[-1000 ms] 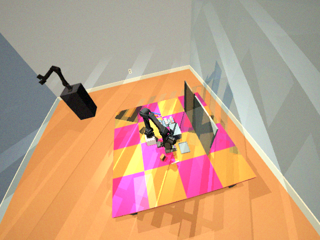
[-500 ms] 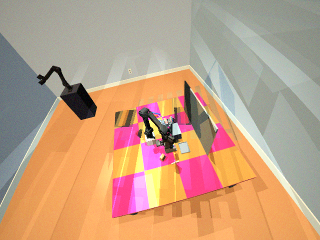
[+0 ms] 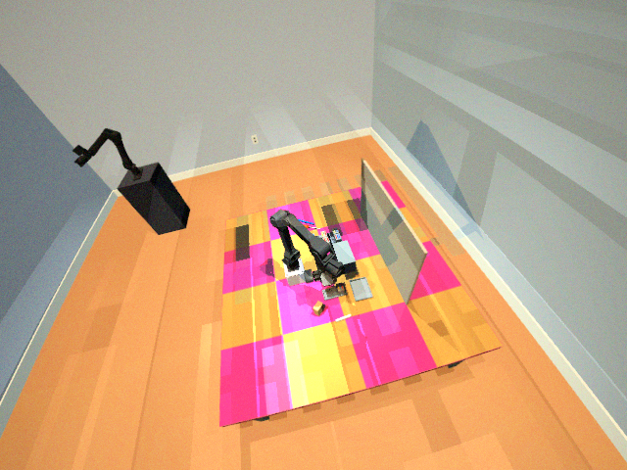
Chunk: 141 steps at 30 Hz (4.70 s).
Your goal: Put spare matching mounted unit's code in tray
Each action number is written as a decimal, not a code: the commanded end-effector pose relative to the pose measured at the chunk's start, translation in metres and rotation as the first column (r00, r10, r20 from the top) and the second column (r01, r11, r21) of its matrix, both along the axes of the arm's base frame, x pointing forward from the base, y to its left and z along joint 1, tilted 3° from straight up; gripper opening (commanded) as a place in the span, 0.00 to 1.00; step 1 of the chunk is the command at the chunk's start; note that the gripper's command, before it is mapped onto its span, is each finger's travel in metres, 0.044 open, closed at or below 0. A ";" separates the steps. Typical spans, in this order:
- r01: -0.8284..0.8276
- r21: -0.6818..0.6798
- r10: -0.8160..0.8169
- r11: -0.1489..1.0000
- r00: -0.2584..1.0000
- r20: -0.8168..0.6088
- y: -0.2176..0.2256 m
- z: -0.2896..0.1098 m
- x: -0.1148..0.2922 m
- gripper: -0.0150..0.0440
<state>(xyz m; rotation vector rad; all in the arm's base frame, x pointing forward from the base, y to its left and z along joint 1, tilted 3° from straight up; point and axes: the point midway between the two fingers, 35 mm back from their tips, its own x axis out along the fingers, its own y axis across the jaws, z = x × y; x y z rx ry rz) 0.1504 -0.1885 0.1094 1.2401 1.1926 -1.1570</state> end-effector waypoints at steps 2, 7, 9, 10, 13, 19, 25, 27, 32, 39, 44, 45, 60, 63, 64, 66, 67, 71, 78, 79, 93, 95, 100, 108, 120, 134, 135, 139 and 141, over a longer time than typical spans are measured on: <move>-0.002 -0.006 0.002 1.000 1.000 0.010 -0.007 0.008 0.022 0.25; -0.002 -0.006 0.002 1.000 1.000 0.011 -0.012 0.012 0.046 0.25; -0.002 -0.006 0.002 1.000 1.000 0.012 -0.013 0.014 0.056 0.25; -0.002 -0.006 0.002 1.000 1.000 0.013 -0.014 0.014 0.061 0.25; -0.002 -0.007 0.002 1.000 1.000 0.014 -0.015 0.016 0.076 0.25; -0.002 -0.006 0.002 1.000 1.000 0.017 -0.015 0.018 0.106 0.25; -0.002 -0.006 0.002 1.000 1.000 0.020 -0.011 0.018 0.138 0.25; -0.002 -0.005 0.002 1.000 1.000 0.021 -0.009 0.017 0.148 0.25; -0.002 -0.004 0.002 1.000 1.000 0.023 -0.003 0.015 0.174 0.25; -0.002 -0.004 0.002 1.000 1.000 0.024 0.001 0.014 0.182 0.25; -0.002 -0.004 0.002 1.000 1.000 0.024 0.000 0.010 0.183 0.25; -0.002 -0.004 0.002 1.000 1.000 0.024 0.000 0.008 0.184 0.25; -0.002 -0.004 0.002 1.000 1.000 0.024 -0.001 -0.009 0.188 0.25; -0.002 -0.004 0.002 1.000 1.000 0.024 -0.001 -0.012 0.188 0.25; -0.002 -0.004 0.002 1.000 1.000 0.024 -0.001 -0.013 0.189 0.25; -0.002 -0.004 0.002 1.000 1.000 0.025 -0.002 -0.015 0.189 0.25; -0.002 -0.004 0.002 1.000 1.000 0.025 -0.002 -0.016 0.189 0.25; -0.002 -0.004 0.002 1.000 1.000 0.025 -0.002 -0.021 0.190 0.25; -0.002 -0.004 0.002 1.000 1.000 0.025 -0.002 -0.029 0.191 0.25; -0.002 -0.004 0.002 1.000 1.000 0.025 -0.002 -0.030 0.191 0.25; -0.002 -0.004 0.002 1.000 1.000 0.025 -0.002 -0.046 0.194 0.25; -0.002 -0.004 0.002 1.000 1.000 0.025 -0.002 -0.048 0.194 0.25; -0.002 -0.004 0.002 1.000 1.000 0.025 -0.002 -0.054 0.194 0.25; -0.002 -0.004 0.002 1.000 1.000 0.025 -0.002 -0.063 0.195 0.25; -0.002 -0.004 0.002 1.000 1.000 0.025 -0.002 -0.076 0.196 0.25; -0.002 -0.004 0.002 1.000 1.000 0.025 -0.001 -0.092 0.196 0.25; -0.002 -0.004 0.002 1.000 1.000 0.025 -0.001 -0.093 0.196 0.25; -0.002 -0.004 0.002 1.000 1.000 0.025 0.000 -0.097 0.195 0.25; -0.002 -0.004 0.002 1.000 1.000 0.025 0.000 -0.099 0.195 0.25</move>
